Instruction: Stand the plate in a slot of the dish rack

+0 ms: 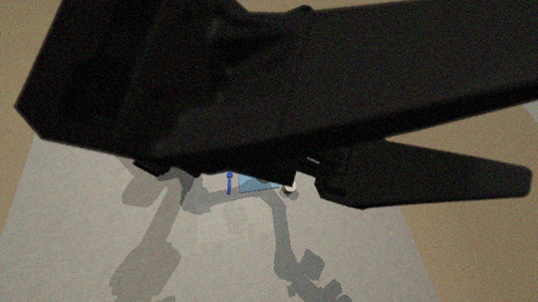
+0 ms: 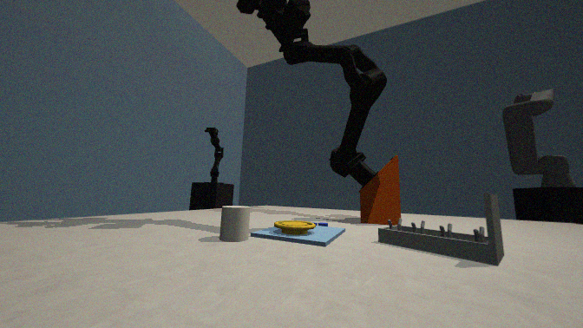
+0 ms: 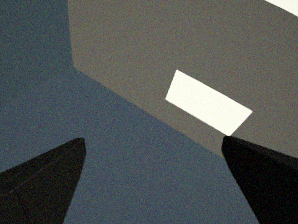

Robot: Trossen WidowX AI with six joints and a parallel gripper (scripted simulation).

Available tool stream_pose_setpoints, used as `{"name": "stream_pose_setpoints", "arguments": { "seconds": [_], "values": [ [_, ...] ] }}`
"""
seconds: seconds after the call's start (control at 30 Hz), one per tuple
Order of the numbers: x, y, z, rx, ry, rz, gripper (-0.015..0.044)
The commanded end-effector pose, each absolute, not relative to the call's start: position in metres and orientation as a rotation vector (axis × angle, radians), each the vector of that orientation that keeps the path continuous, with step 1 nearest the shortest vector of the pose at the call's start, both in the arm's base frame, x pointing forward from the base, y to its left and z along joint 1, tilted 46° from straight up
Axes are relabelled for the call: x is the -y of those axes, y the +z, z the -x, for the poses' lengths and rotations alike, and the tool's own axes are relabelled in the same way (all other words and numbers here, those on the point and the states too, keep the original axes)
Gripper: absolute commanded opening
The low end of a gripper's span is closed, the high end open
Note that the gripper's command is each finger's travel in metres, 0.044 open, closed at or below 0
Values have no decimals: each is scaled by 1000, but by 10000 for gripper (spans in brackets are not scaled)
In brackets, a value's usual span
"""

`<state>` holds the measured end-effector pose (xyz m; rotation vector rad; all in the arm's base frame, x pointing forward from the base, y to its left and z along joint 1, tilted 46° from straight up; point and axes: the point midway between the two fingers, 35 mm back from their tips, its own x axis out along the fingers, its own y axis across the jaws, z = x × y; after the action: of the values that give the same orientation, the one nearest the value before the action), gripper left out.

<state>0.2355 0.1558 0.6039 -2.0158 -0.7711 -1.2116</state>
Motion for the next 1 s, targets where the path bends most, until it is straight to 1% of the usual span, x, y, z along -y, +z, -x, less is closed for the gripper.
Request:
{"name": "stream_pose_setpoints", "arguments": {
  "seconds": [0.0,0.07,0.47,0.73,0.97],
  "values": [
    [-156,605,-234,772,-1213,2012,400],
    [-154,610,-222,780,-1228,1981,400],
    [-120,649,-112,942,-1379,1608,400],
    [-74,662,-48,1015,-1462,1326,400],
    [-23,663,-5,1031,-1518,1084,400]
  ]
}}
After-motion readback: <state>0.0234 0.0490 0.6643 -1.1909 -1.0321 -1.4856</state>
